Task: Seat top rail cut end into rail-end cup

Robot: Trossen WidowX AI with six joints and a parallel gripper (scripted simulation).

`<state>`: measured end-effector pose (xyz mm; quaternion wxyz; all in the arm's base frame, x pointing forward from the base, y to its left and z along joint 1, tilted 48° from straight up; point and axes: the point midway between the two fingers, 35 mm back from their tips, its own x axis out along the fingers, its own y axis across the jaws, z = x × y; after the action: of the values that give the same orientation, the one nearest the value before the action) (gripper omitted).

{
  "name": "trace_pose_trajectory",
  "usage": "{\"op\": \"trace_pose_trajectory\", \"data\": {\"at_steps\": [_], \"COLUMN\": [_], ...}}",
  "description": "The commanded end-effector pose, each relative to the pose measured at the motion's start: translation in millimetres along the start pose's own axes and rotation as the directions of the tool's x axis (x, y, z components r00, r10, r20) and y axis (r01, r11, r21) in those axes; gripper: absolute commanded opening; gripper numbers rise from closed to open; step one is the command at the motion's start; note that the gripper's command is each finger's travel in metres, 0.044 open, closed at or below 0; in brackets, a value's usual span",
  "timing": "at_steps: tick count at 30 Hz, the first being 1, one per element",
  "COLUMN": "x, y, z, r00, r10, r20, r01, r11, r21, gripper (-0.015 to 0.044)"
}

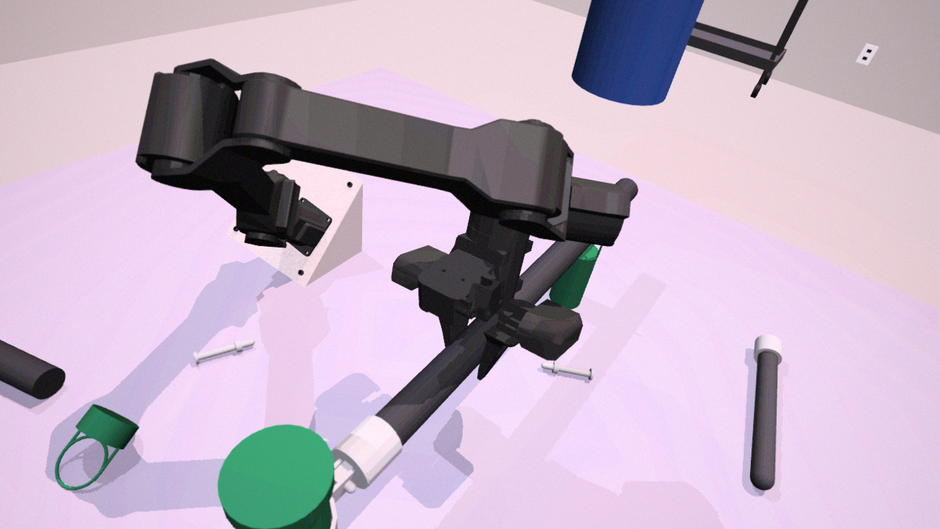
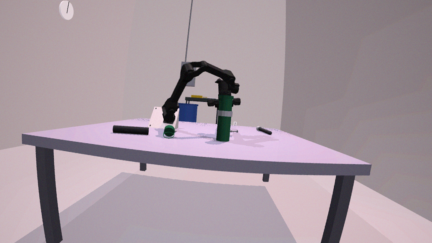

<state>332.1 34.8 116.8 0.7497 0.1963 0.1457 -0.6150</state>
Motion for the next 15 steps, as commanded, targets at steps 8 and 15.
{"op": "trace_pose_trajectory", "data": {"at_steps": [8,15], "x": [-0.5,0.5], "y": [0.4,1.6], "z": [8.6,11.5], "r00": [1.000,1.000], "r10": [0.011,0.011], "r20": [0.007,0.008], "r01": [-0.011,-0.011], "r11": [1.000,1.000], "r21": [0.002,0.002], "gripper": [0.0000,0.0000]}}
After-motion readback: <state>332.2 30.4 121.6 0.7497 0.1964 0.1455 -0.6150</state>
